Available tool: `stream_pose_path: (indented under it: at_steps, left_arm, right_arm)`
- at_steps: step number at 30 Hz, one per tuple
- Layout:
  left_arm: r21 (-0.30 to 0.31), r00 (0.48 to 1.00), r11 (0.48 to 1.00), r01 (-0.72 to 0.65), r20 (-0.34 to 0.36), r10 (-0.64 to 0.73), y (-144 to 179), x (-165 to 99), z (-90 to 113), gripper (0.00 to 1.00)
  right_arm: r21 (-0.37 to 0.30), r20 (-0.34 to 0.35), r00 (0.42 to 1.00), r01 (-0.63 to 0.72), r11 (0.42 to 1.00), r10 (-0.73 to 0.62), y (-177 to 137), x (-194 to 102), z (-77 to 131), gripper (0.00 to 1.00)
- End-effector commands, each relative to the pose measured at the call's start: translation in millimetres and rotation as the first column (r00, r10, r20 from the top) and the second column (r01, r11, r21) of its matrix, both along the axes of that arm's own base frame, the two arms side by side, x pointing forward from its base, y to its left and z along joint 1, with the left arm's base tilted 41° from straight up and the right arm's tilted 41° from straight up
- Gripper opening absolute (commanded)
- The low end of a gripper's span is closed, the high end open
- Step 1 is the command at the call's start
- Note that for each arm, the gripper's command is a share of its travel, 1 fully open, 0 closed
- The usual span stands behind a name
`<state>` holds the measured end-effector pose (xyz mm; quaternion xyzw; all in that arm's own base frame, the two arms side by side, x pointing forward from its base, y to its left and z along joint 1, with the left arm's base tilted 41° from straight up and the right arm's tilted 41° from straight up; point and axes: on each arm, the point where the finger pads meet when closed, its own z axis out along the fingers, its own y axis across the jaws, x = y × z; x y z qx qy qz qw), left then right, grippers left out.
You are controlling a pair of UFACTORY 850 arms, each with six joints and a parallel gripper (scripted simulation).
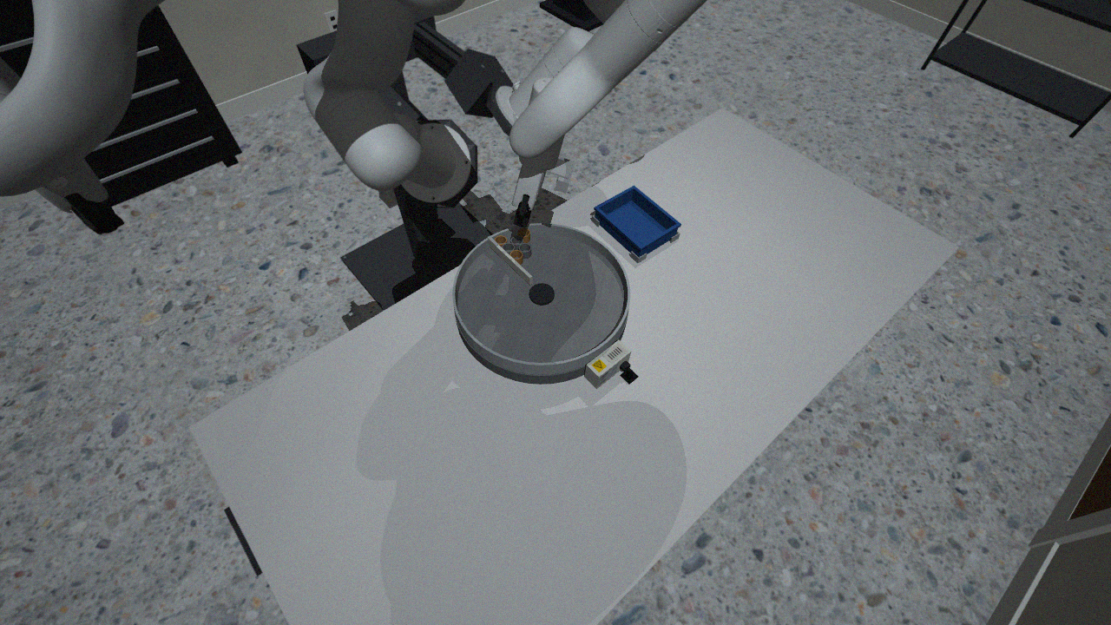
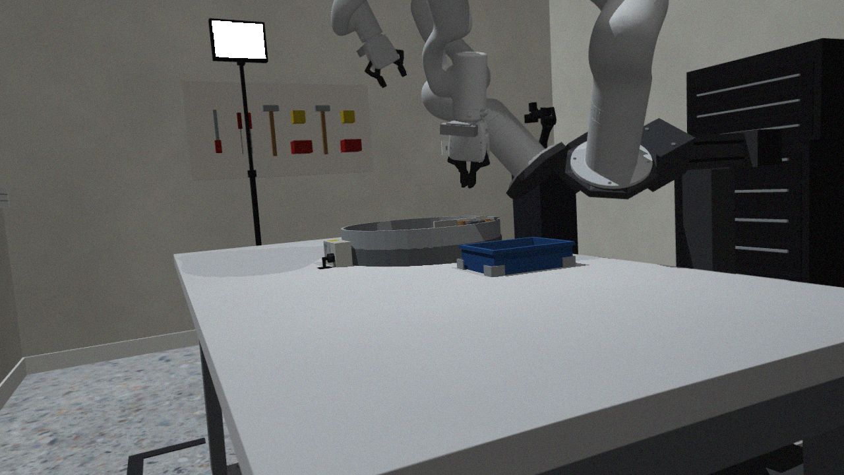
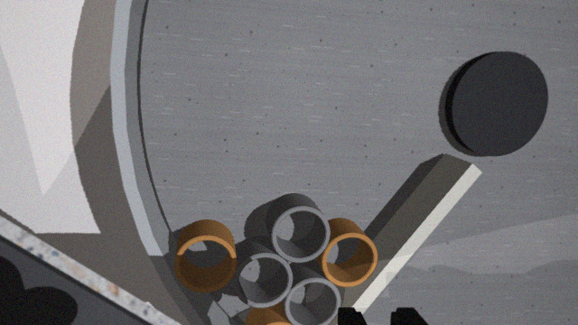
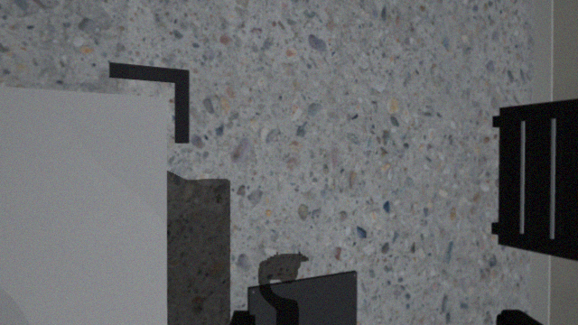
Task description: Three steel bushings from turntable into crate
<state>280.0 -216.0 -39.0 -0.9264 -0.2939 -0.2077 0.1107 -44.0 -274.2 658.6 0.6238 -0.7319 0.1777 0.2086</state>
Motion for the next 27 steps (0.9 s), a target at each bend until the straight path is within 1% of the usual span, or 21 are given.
stream_pose_path:
  at_steps: [1,4,6,12,17,21,23,27]
  left_arm:
    - [-0.091,0.997,0.994,-0.056,0.048,0.061,2,3,-2,0.13]
    - [-0.135,0.993,0.986,-0.097,0.061,0.106,3,3,-3,0.13]
    - [-0.135,0.993,0.986,-0.097,0.061,0.106,3,3,-3,0.13]
    - [-0.224,0.976,0.959,-0.175,0.089,0.199,7,6,-6,0.13]
    - [-0.305,0.953,0.922,-0.24,0.107,0.283,11,8,-8,0.13]
    - [-0.373,0.928,0.882,-0.29,0.114,0.354,13,9,-10,0.13]
    - [-0.373,0.928,0.882,-0.29,0.114,0.354,13,9,-10,0.13]
    - [-0.442,0.898,0.831,-0.337,0.115,0.425,16,11,-12,0.13]
  right_arm:
    - [-0.002,0.0,1.0,0.0,1.0,0.0,0,0,1,1.0]
    - [-0.002,0.0,1.0,0.0,1.0,0.0,0,0,1,1.0]
    - [-0.002,0.0,1.0,0.0,1.0,0.0,0,0,1,1.0]
    - [-0.002,0.0,1.0,0.0,1.0,0.0,0,0,1,1.0]
    - [-0.002,0.0,1.0,0.0,1.0,0.0,0,0,1,1.0]
    - [-0.002,0.0,1.0,0.0,1.0,0.0,0,0,1,1.0]
    - [-0.002,0.0,1.0,0.0,1.0,0.0,0,0,1,1.0]
    - [-0.002,0.0,1.0,0.0,1.0,0.0,0,0,1,1.0]
